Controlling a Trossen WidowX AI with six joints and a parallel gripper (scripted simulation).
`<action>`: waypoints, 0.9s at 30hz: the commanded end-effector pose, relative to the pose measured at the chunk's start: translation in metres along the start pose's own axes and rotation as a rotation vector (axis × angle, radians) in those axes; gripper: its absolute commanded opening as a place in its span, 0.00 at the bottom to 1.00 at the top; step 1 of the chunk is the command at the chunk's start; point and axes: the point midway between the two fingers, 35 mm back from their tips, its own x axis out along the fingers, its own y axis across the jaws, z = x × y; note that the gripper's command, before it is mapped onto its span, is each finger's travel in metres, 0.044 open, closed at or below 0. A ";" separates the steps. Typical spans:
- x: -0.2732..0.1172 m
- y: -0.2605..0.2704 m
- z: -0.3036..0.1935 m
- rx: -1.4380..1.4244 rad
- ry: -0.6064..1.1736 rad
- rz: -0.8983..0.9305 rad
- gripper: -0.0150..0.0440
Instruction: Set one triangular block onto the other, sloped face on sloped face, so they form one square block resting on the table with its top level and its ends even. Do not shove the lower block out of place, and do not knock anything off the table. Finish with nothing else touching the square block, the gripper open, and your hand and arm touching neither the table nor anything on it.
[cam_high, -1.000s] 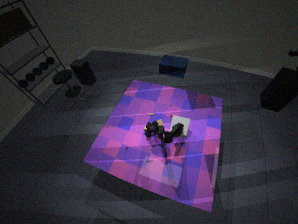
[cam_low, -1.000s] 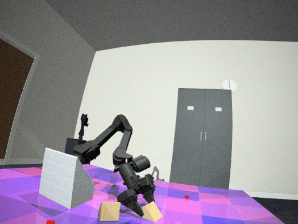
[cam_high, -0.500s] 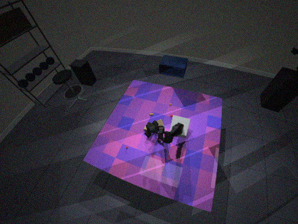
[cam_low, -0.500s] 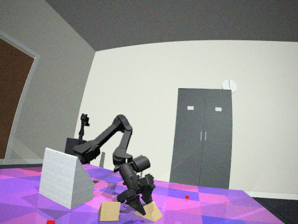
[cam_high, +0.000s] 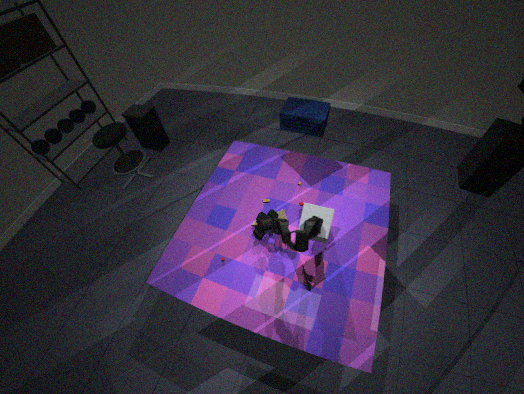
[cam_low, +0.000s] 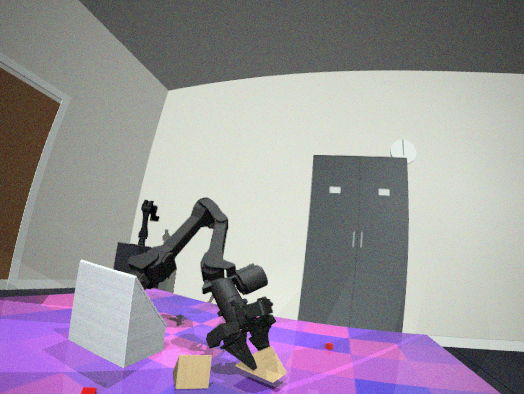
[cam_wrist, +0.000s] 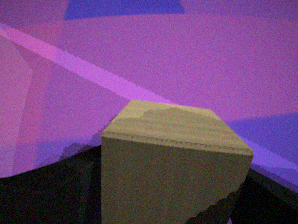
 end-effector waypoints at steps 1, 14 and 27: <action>-0.014 0.005 0.020 -0.009 -0.013 0.014 0.25; -0.058 0.004 0.053 -0.008 -0.018 0.018 0.25; -0.058 0.004 0.053 -0.008 -0.018 0.018 0.25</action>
